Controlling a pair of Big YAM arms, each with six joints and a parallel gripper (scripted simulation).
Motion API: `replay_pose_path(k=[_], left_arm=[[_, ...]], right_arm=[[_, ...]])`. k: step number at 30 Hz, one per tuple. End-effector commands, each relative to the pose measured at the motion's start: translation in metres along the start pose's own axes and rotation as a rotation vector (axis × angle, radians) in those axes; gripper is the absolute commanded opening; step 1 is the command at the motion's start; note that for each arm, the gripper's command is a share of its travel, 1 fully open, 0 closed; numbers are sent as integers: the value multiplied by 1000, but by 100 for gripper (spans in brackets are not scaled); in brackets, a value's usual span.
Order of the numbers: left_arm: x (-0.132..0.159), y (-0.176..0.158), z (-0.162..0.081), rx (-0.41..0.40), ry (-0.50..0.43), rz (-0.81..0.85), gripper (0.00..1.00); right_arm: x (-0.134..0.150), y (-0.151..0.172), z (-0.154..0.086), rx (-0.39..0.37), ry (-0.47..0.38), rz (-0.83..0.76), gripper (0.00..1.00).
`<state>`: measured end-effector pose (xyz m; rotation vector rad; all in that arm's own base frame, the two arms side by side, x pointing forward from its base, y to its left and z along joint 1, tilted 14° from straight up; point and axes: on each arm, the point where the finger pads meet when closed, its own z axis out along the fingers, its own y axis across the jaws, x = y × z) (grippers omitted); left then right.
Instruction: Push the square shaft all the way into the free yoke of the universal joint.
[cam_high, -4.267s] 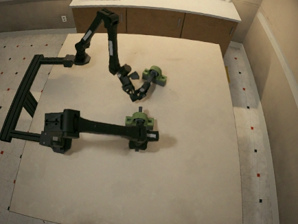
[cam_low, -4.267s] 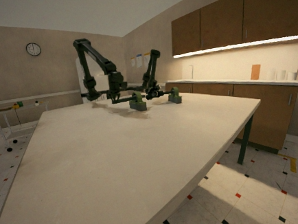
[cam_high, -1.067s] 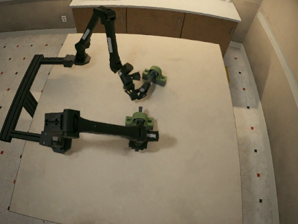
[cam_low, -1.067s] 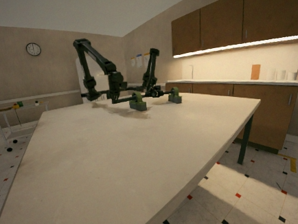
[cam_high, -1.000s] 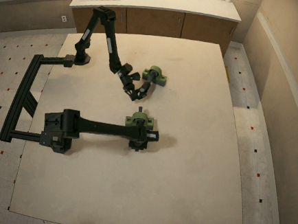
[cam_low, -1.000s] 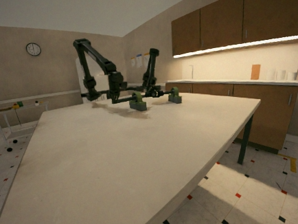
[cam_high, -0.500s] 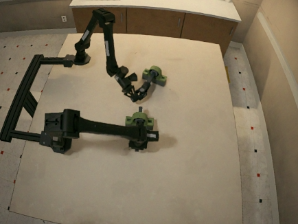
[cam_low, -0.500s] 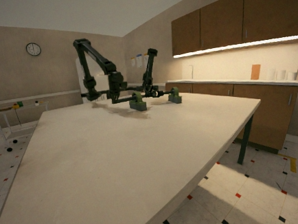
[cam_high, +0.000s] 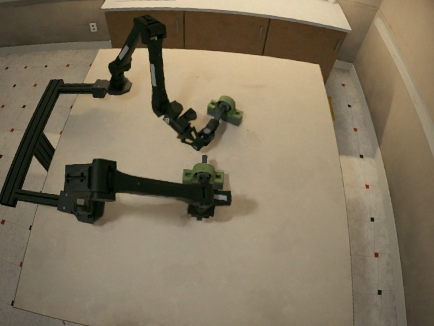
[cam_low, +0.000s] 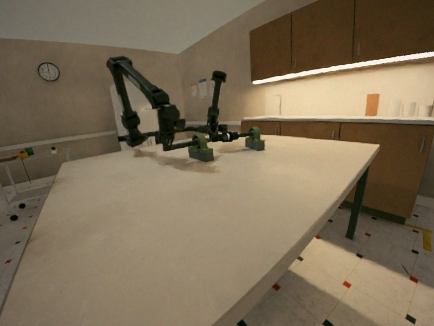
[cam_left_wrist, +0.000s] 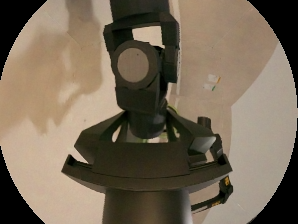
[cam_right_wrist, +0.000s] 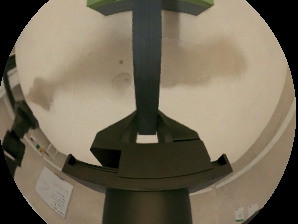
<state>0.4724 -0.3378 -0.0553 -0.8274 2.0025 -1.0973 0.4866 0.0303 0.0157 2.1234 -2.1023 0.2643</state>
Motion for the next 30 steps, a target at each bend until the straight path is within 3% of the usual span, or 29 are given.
replay_pose_path(k=[1,30], left_arm=[[10,-8,8,15,-19,-54,47],[7,-14,32,-15,-400,-194,47]], right_arm=[[1,-8,-11,38,-5,7,18],[1,-8,-11,38,-5,7,18]])
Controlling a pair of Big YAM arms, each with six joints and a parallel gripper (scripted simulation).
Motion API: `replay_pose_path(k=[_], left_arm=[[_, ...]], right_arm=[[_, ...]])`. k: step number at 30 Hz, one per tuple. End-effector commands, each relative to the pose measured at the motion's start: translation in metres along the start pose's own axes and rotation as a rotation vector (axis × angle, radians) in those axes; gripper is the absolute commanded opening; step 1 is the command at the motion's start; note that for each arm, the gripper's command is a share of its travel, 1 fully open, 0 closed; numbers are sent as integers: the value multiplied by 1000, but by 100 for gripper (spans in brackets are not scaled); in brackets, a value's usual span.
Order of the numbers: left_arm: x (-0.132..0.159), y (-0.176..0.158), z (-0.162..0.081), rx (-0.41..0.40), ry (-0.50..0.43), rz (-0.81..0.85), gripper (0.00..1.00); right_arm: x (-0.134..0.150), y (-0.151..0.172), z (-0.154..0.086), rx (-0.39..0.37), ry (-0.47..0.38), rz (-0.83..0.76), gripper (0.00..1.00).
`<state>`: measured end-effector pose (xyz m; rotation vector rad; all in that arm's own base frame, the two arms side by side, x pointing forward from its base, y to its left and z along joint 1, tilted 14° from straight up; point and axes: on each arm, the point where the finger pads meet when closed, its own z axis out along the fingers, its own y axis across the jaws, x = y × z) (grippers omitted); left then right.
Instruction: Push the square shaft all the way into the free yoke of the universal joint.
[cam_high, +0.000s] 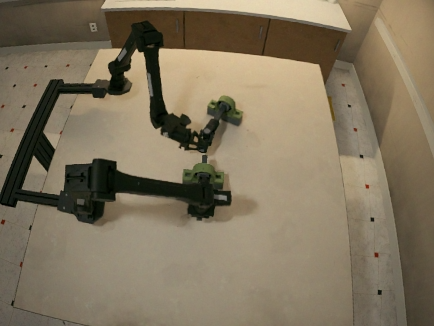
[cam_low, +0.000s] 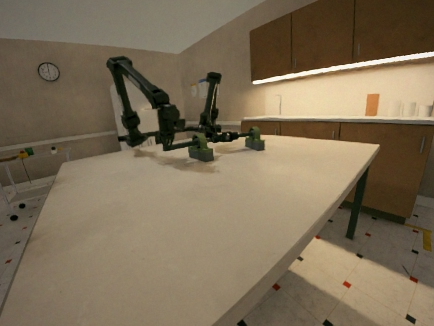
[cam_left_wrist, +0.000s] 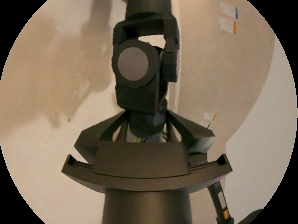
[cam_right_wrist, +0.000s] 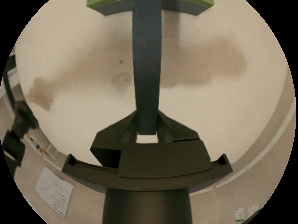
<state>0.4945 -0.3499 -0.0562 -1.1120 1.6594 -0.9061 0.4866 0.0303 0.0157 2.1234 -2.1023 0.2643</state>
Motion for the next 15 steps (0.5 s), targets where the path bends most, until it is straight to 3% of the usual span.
replay_pose_path(k=[1,15], left_arm=[[13,-5,6,0,-27,-62,47],[5,-20,17,8,-159,-127,47]], right_arm=[[1,-8,-11,38,-5,7,18],[1,-8,-11,38,-5,7,18]])
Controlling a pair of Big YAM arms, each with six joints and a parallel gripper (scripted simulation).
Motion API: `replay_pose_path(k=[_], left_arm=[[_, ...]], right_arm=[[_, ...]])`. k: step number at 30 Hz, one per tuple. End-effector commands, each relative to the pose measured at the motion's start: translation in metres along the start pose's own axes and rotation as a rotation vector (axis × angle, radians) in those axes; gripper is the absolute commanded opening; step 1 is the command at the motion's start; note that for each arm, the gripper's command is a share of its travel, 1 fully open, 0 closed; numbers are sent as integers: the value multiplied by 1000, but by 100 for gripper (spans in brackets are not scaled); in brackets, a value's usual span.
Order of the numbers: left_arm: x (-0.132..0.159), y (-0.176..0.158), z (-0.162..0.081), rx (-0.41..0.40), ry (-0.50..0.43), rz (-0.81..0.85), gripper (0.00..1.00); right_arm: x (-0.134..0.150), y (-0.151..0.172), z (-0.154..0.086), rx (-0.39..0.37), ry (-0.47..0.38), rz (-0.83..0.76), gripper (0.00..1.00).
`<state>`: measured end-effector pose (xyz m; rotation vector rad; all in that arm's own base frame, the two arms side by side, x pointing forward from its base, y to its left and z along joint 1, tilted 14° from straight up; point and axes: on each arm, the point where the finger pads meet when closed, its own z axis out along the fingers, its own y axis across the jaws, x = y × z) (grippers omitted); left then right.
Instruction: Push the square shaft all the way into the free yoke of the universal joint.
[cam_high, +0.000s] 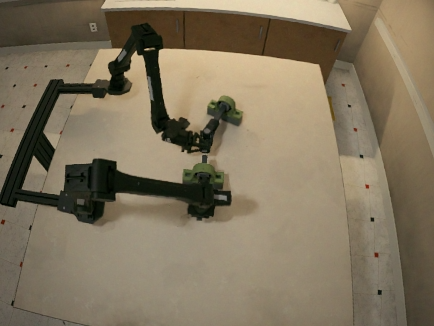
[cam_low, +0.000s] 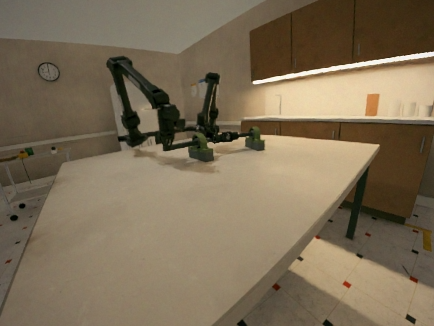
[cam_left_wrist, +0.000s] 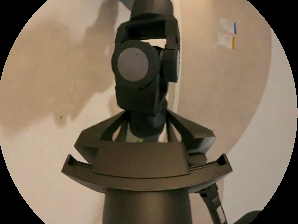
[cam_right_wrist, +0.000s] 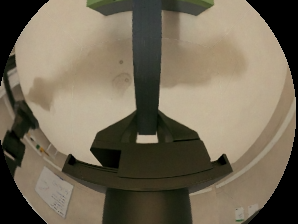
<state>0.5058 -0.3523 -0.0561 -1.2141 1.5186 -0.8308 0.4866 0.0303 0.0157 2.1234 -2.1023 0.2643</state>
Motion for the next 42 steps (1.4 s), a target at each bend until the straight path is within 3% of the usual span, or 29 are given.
replay_pose_path(k=[1,12,23,24,26,42], left_arm=[[6,-16,5,16,-9,-68,47],[11,-4,6,1,-39,-64,47],[6,-16,8,12,-46,-82,47],[6,-20,7,16,-45,-97,47],[-3,-25,7,14,-36,-128,47],[-3,-26,6,16,-36,-130,47]], right_arm=[[1,-8,-11,38,-5,7,18],[1,-8,-11,38,-5,7,18],[0,-4,-5,17,-2,2,18],[1,-12,-13,46,-6,9,18],[-11,-14,-10,41,-6,4,18],[-27,-11,-4,20,-6,-1,18]])
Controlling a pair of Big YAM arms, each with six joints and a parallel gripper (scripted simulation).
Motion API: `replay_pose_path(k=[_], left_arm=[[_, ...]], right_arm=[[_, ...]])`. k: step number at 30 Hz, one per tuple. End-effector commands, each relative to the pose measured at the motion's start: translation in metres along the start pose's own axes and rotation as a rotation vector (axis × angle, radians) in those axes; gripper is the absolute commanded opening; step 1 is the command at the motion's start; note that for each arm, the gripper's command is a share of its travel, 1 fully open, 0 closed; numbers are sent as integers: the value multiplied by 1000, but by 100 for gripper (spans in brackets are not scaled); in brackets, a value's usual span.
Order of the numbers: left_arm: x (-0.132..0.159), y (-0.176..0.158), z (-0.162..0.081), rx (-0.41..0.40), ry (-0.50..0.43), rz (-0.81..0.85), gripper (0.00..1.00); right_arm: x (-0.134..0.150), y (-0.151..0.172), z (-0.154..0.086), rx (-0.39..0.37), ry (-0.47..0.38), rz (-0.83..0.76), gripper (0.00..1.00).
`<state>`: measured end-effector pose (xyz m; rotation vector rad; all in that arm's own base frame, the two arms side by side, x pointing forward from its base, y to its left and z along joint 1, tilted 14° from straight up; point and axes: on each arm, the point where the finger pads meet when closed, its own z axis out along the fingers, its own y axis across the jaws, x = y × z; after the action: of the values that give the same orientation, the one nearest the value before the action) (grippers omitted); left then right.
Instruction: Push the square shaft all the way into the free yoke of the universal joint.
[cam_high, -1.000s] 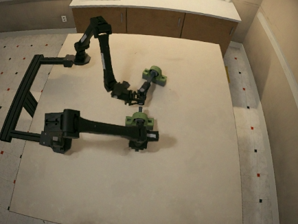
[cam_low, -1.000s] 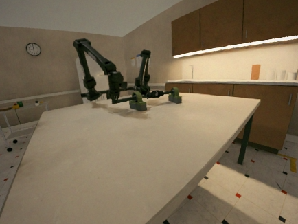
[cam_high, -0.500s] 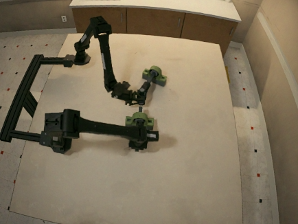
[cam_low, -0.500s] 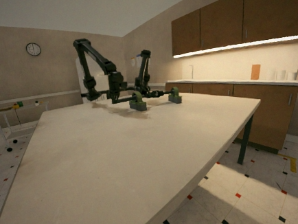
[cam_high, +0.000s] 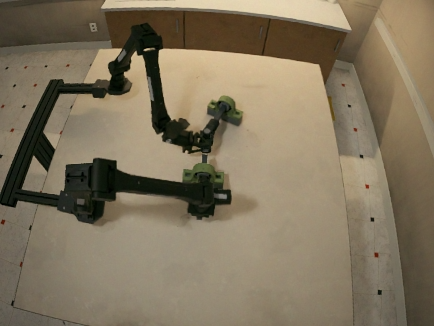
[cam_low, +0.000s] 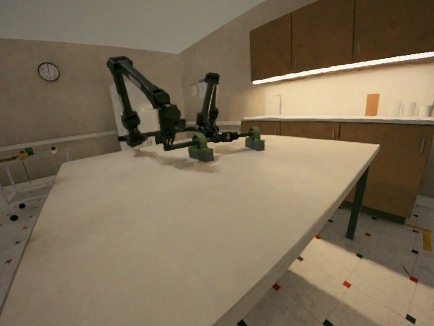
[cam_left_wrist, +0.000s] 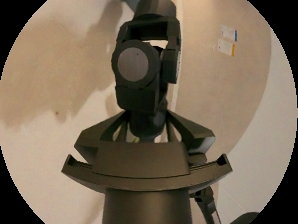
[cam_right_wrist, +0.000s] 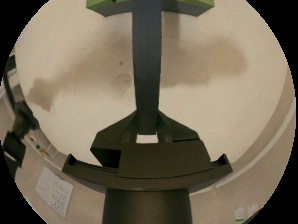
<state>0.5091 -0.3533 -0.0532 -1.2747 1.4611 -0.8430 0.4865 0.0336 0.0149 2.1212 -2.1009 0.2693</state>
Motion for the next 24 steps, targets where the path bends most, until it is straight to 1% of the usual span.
replay_pose_path(k=[1,7,8,10,12,20,21,24], left_arm=[[-4,-27,5,33,4,-95,47],[1,-26,2,29,17,-75,47],[-7,-20,1,23,16,-78,47],[-7,-19,0,22,32,-69,47],[-1,-27,1,34,39,-79,47],[0,-26,0,32,40,-77,47],[3,-11,-1,13,41,-51,47],[3,-11,-1,13,41,-51,47]], right_arm=[[-24,-11,-4,19,-10,-1,18],[-30,-11,-4,19,-10,-1,18],[-31,-11,-4,19,-10,-1,18],[-33,-11,-4,19,-10,-1,18],[-35,-11,-4,18,-10,-1,18],[-41,-10,-4,15,-9,-2,18],[-42,-10,-4,15,-9,-2,18],[-43,-9,-4,14,-9,-2,18]])
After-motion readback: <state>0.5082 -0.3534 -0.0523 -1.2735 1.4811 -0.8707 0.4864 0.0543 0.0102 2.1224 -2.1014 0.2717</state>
